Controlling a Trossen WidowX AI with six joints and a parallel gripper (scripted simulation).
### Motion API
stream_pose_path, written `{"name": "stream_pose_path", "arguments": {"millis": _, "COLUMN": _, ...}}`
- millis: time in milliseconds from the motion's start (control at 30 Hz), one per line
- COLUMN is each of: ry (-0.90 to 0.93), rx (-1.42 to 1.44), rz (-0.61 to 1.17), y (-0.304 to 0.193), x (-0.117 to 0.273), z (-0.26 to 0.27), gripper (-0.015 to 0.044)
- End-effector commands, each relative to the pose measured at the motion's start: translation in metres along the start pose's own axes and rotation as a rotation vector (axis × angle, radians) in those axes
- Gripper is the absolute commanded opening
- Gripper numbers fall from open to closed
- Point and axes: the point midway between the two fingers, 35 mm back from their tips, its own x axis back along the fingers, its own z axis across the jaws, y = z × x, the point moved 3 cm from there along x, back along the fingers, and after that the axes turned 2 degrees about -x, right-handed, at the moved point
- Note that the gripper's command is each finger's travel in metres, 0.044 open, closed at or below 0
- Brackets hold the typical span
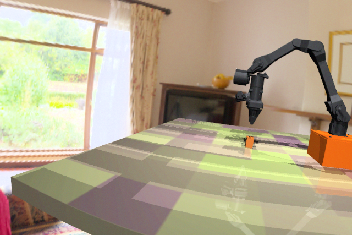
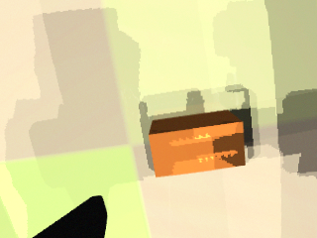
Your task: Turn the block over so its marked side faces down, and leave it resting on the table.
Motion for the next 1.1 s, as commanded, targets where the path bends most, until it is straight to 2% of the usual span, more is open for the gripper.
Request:
{"name": "stream_pose_path", "arguments": {"millis": 0, "ry": -0.001, "rx": -0.003, "rz": 0.031, "y": -0.005, "x": -0.03, "z": 0.0, "gripper": 0.044}}
{"name": "stream_pose_path", "arguments": {"millis": 1067, "ry": -0.001, "rx": -0.003, "rz": 0.032, "y": -0.006, "x": -0.072, "z": 0.0, "gripper": 0.044}}
